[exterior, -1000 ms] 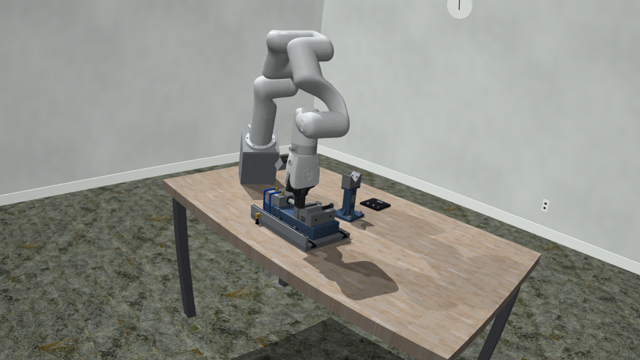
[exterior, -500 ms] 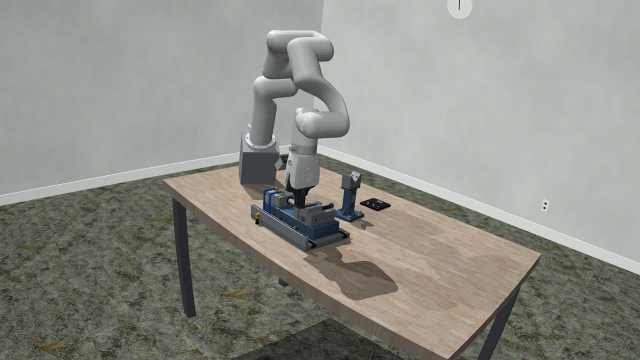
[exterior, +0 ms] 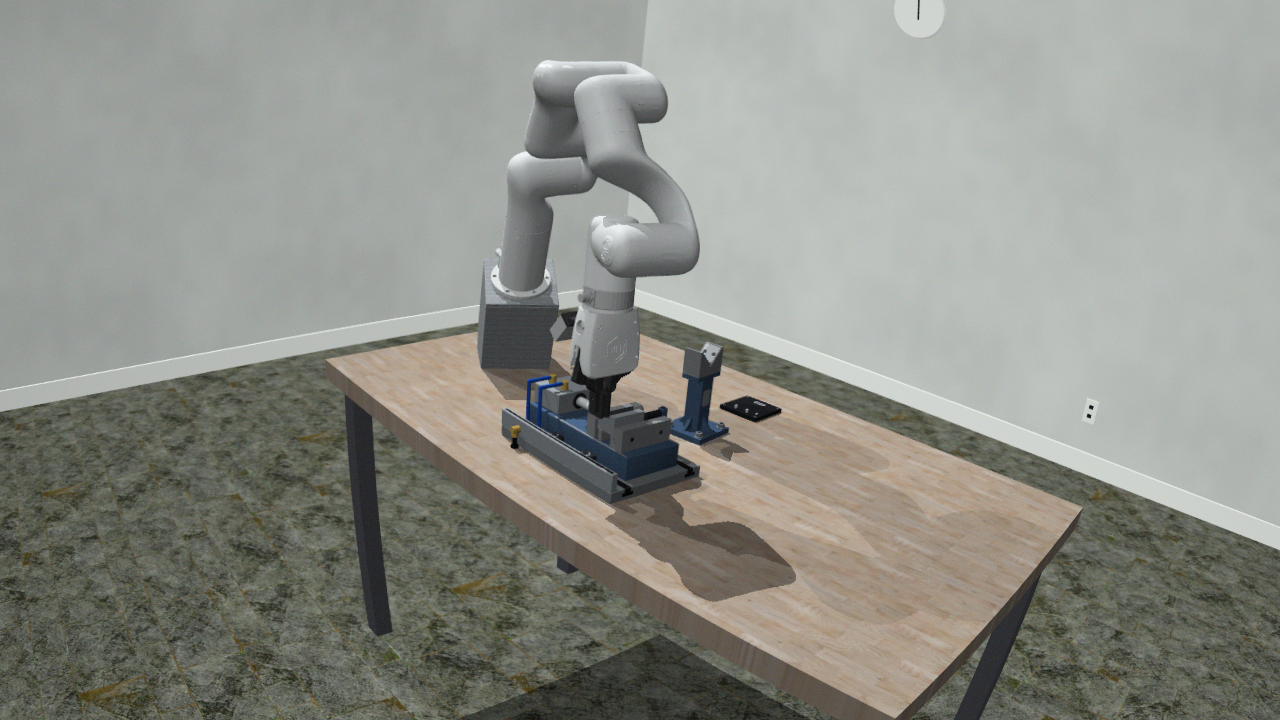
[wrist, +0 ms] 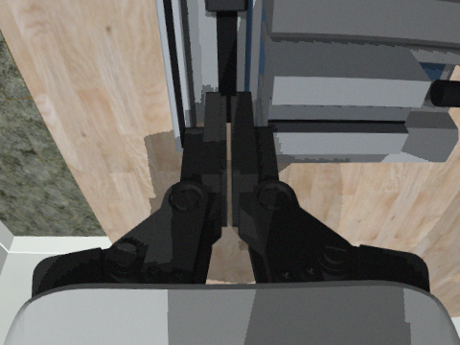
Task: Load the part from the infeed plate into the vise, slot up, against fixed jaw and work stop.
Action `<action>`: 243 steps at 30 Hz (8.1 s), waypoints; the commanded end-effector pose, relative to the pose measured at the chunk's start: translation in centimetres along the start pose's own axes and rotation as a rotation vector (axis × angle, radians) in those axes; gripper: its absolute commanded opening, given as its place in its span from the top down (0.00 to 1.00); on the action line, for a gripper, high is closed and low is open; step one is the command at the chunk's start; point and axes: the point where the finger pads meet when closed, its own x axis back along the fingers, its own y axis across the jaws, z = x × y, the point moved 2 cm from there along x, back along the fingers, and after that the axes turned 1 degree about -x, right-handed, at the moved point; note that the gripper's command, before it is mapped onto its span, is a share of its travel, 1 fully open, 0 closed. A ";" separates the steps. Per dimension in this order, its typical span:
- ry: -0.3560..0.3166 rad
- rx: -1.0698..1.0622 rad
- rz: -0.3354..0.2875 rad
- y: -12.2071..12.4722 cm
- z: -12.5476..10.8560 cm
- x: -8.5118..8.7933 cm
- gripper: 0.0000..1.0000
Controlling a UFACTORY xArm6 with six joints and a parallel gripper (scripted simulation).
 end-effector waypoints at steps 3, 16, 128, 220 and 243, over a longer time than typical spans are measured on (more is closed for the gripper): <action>-0.003 0.000 0.001 0.0 -0.1 0.1 1.00; -0.003 0.000 0.001 0.0 -0.1 0.1 1.00; -0.003 0.000 0.001 0.2 -0.1 -0.9 1.00; -0.003 0.000 0.001 2.3 -0.1 -0.9 1.00; -0.003 0.000 0.001 2.8 -0.1 -0.9 1.00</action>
